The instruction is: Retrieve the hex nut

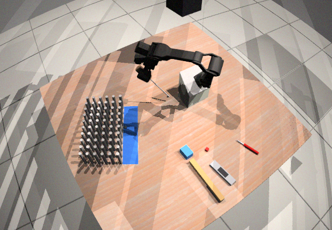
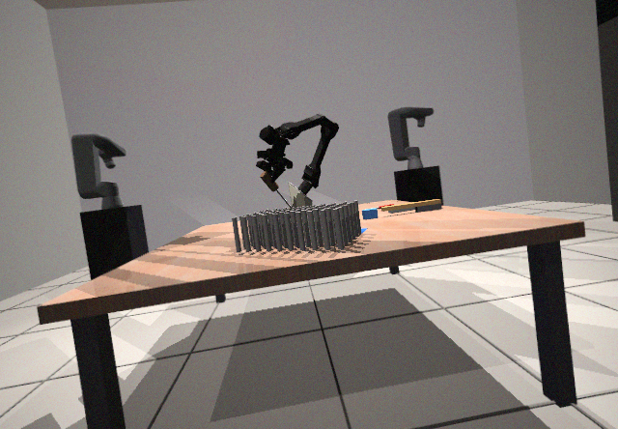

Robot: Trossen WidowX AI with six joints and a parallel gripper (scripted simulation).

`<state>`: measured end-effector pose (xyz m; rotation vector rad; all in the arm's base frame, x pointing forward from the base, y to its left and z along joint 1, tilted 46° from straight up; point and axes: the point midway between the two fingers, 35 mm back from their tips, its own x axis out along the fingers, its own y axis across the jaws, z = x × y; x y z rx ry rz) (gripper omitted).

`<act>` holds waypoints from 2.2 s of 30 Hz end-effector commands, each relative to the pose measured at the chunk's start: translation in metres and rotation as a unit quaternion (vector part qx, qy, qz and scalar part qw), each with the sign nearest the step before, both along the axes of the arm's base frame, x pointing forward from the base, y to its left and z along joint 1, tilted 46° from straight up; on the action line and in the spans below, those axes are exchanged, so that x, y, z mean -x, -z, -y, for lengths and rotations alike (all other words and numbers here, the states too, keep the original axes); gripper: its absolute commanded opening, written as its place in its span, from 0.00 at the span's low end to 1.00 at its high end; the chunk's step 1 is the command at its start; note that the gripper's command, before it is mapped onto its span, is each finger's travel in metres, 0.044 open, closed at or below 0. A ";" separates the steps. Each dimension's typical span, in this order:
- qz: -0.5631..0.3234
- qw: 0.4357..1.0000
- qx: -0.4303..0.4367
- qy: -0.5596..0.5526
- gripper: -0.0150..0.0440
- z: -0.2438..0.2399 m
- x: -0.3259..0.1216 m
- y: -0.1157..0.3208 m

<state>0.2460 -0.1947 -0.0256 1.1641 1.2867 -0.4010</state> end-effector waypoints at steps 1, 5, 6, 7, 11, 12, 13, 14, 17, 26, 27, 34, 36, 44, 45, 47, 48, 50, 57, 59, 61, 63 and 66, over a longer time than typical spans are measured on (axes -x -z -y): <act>-0.024 0.997 -0.018 0.064 0.25 0.011 0.004 0.006; -0.048 0.990 -0.040 0.125 0.25 0.017 0.009 0.013; -0.054 0.988 -0.046 0.140 0.25 0.019 0.010 0.014; -0.060 0.985 -0.052 0.155 0.25 0.021 0.011 0.016; -0.083 0.970 -0.074 0.215 0.25 0.027 0.016 0.023; -0.089 0.966 -0.080 0.230 0.25 0.029 0.017 0.025; -0.095 0.961 -0.085 0.244 0.25 0.030 0.019 0.026; -0.101 0.956 -0.091 0.259 0.25 0.032 0.020 0.028; -0.118 0.940 -0.107 0.302 0.25 0.036 0.024 0.033; -0.167 0.875 -0.156 0.426 0.25 0.049 0.037 0.049; -0.172 0.867 -0.161 0.439 0.25 0.050 0.039 0.051; -0.208 0.800 -0.196 0.527 0.25 0.058 0.050 0.064; -0.218 0.779 -0.206 0.551 0.25 0.060 0.053 0.067; -0.255 0.685 -0.242 0.638 0.25 0.068 0.067 0.082; -0.259 0.672 -0.247 0.648 0.25 0.069 0.068 0.084; -0.268 0.646 -0.255 0.668 0.25 0.071 0.072 0.088; -0.272 0.633 -0.259 0.677 0.25 0.072 0.074 0.090; -0.280 0.606 -0.267 0.695 0.25 0.074 0.077 0.094; -0.306 0.505 -0.293 0.752 0.25 0.078 0.090 0.107; -0.313 0.475 -0.300 0.766 0.25 0.080 0.093 0.111; -0.320 0.445 -0.306 0.779 0.25 0.081 0.097 0.115; -0.326 0.413 -0.312 0.791 0.25 0.082 0.101 0.118; -0.335 0.366 -0.320 0.807 0.25 0.083 0.106 0.124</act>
